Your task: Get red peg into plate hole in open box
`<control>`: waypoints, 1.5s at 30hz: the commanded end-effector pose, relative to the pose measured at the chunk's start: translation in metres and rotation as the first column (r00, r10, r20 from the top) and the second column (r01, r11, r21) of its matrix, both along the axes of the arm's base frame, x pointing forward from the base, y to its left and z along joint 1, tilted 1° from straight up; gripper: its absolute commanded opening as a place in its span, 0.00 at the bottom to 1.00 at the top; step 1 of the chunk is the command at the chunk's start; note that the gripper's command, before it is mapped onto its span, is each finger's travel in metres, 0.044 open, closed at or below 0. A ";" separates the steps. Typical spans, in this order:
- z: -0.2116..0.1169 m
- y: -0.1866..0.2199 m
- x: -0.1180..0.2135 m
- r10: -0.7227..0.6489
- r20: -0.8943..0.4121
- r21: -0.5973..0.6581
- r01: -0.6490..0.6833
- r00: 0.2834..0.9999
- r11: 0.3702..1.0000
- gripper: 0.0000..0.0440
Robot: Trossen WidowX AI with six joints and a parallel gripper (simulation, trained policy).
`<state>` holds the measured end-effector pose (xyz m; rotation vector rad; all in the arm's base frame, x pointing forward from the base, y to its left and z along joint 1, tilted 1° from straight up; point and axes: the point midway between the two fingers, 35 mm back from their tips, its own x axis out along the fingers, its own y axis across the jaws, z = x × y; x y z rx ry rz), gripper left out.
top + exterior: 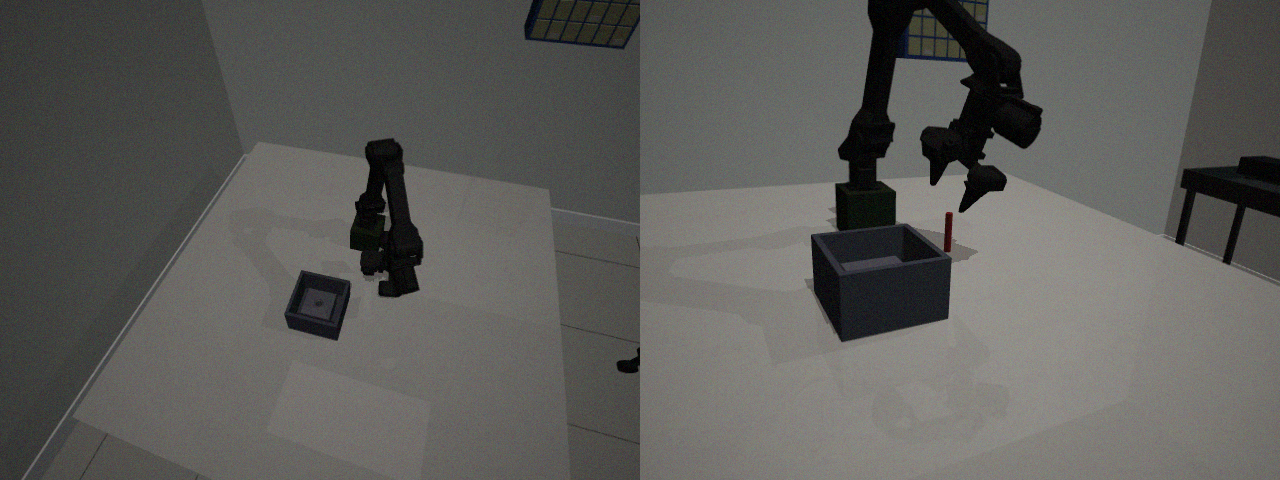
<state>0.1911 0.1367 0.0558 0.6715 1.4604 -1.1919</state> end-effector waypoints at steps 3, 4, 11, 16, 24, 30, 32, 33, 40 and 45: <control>-0.020 -0.002 -0.009 0.003 0.038 0.016 -0.003 0.999 1.000 1.00; -0.024 -0.002 -0.010 0.005 0.045 0.019 -0.006 0.999 1.000 1.00; -0.055 0.000 -0.016 0.026 0.105 0.047 -0.031 0.994 0.998 1.00; -0.075 0.001 -0.019 0.042 0.144 0.066 -0.051 0.989 0.996 0.98; -0.095 0.001 -0.028 0.049 0.167 0.083 -0.064 0.985 0.994 0.84; -0.102 0.002 -0.036 0.047 0.145 0.107 -0.063 0.988 0.992 0.50; -0.102 0.003 -0.036 0.050 0.139 0.121 -0.067 0.989 0.990 0.38; -0.101 0.004 -0.036 0.052 0.135 0.129 -0.070 0.989 0.989 0.32; -0.095 0.008 -0.032 0.064 0.111 0.180 -0.083 0.992 0.980 0.00; -0.081 0.006 -0.022 0.107 0.173 0.162 -0.136 0.979 0.977 0.00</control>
